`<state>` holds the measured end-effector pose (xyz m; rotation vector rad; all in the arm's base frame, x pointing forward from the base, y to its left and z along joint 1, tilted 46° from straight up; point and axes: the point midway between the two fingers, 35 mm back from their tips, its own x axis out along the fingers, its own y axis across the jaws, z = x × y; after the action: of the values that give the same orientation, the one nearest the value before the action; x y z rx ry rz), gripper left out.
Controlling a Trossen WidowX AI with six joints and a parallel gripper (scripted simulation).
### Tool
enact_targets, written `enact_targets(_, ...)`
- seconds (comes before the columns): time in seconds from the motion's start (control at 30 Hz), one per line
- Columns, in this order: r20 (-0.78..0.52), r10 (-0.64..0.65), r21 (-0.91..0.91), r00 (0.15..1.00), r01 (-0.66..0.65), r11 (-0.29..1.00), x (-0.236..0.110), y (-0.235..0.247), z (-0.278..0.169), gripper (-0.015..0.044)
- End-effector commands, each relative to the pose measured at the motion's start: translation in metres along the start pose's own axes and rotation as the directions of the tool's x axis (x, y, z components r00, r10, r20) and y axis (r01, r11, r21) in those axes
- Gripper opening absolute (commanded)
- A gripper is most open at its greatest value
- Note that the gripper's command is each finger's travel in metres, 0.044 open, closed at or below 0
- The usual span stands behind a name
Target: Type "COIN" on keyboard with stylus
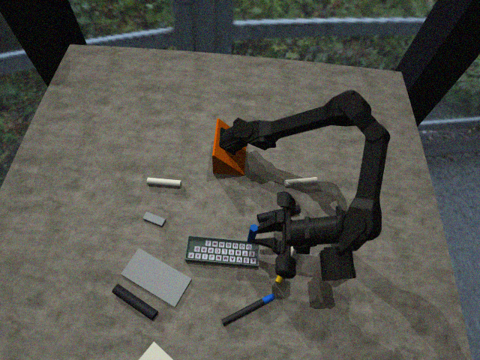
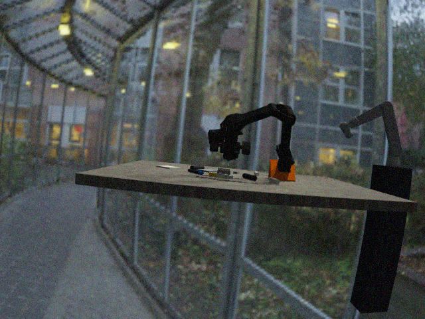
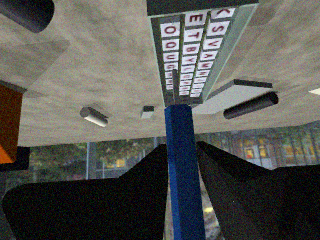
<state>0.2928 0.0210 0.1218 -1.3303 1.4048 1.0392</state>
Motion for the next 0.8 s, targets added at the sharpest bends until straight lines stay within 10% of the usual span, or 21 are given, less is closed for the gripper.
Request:
enact_targets(0.0, 0.0, 0.0, 0.0, 1.0, 0.0, 1.0, 0.0, 0.0, 0.0, 0.0071)
enact_targets(0.77, -0.008, -0.002, -0.002, 1.0, 0.002, 1.0, 0.093, -0.035, -0.06, 0.0)
